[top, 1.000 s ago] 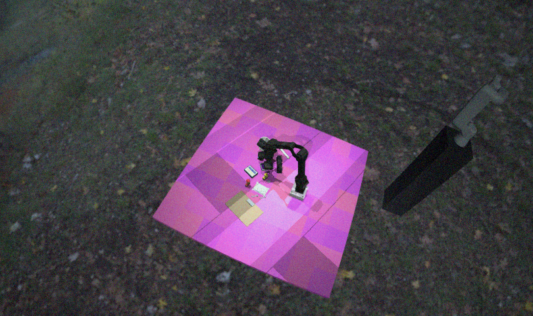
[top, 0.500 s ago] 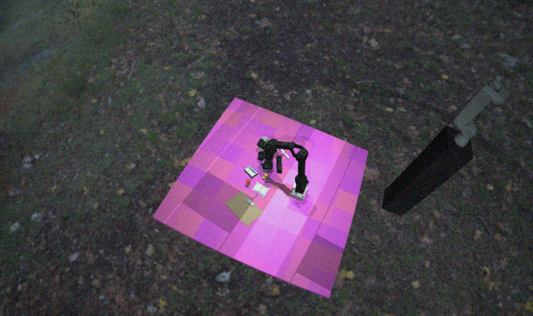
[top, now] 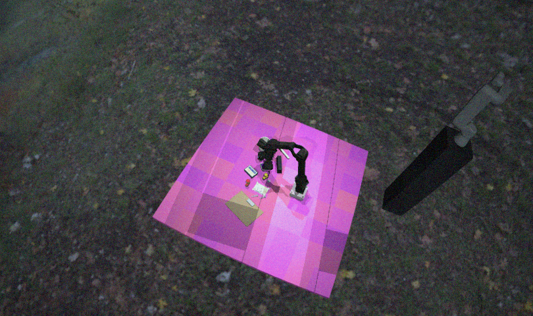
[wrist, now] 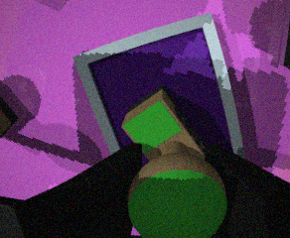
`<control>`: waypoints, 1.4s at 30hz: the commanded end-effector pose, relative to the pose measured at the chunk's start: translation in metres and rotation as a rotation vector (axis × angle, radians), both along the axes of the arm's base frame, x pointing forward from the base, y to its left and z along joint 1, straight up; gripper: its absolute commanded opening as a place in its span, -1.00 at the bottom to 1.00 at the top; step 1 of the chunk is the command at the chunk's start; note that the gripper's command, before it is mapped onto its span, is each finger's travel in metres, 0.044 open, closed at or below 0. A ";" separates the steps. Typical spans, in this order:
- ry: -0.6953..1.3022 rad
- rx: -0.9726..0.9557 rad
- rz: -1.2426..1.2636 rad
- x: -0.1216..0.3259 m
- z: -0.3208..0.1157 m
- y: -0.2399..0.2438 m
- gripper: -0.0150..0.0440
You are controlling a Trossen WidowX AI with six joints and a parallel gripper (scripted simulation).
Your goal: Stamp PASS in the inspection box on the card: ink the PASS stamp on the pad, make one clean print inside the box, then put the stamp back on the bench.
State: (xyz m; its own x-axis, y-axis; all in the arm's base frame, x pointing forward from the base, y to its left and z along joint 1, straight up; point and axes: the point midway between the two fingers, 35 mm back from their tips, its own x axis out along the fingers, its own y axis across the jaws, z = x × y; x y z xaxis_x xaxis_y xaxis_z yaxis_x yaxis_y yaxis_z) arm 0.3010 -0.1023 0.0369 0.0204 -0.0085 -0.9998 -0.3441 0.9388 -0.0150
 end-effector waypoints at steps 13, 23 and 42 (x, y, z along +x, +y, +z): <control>-0.003 0.001 0.000 0.001 -0.002 0.000 -0.49; -0.003 0.001 0.000 0.001 0.002 0.000 -0.49; -0.003 0.001 0.000 0.001 0.009 0.000 -0.49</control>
